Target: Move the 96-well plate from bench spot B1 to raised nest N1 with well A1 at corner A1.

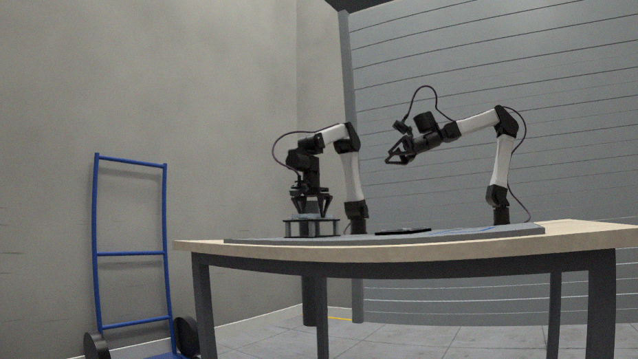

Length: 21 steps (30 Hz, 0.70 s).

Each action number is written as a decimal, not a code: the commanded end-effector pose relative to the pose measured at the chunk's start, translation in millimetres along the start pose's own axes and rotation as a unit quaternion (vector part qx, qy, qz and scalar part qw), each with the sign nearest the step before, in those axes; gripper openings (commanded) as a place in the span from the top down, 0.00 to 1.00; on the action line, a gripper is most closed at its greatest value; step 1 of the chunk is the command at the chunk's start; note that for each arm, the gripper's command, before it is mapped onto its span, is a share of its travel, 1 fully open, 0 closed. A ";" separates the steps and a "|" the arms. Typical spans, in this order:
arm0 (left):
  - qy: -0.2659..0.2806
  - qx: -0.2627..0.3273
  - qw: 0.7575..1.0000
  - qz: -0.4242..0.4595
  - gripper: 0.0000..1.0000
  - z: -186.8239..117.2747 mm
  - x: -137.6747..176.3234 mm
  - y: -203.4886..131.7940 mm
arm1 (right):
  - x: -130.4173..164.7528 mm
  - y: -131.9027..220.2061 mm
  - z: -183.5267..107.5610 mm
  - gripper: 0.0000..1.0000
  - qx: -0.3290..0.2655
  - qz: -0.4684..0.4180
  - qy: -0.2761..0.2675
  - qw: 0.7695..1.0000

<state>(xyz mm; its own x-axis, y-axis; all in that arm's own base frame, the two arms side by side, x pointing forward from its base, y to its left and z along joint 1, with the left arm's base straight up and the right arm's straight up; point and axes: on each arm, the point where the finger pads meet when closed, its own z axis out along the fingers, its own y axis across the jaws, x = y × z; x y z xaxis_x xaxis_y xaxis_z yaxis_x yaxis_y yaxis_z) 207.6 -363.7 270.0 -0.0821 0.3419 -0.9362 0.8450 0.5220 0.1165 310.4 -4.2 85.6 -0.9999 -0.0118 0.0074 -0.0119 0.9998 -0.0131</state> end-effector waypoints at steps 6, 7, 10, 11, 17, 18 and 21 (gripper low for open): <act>-0.028 0.002 1.000 0.000 0.00 -0.9 -23.0 -0.9 | -4.5 1.1 10.7 0.19 -0.004 -0.003 -0.007 1.000; -0.028 0.002 1.000 0.000 0.00 -0.9 -23.0 -0.9 | -3.9 3.0 7.2 0.19 -0.004 -0.003 -0.003 1.000; -0.028 0.002 1.000 0.000 0.00 -0.9 -23.0 -0.9 | -2.4 -1.0 -2.1 0.19 0.002 -0.002 -0.010 1.000; -0.028 0.002 1.000 0.000 0.00 -0.9 -23.0 -0.9 | -2.4 -1.0 -2.1 0.19 0.002 -0.002 -0.010 1.000; -0.028 0.002 1.000 0.000 0.00 -0.9 -23.0 -0.9 | -2.3 0.5 -0.1 0.00 -0.001 -0.002 -0.009 1.000; -0.028 0.002 1.000 0.000 0.00 -0.9 -23.0 -0.9 | -3.4 0.4 -7.8 0.00 0.000 -0.002 -0.016 1.000; -0.028 0.002 1.000 0.000 0.00 -0.9 -23.0 -0.9 | -5.4 0.8 -30.1 0.00 0.000 -0.003 -0.031 1.000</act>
<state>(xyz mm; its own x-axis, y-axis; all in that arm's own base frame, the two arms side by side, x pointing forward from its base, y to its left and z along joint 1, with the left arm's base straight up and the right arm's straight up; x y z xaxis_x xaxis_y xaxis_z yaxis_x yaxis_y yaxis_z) 207.6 -363.8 270.0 -0.0820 0.3417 -0.9362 0.8450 0.5220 0.1165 309.8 -3.9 85.9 -0.9999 -0.0134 0.0072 -0.0135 0.9998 -0.0109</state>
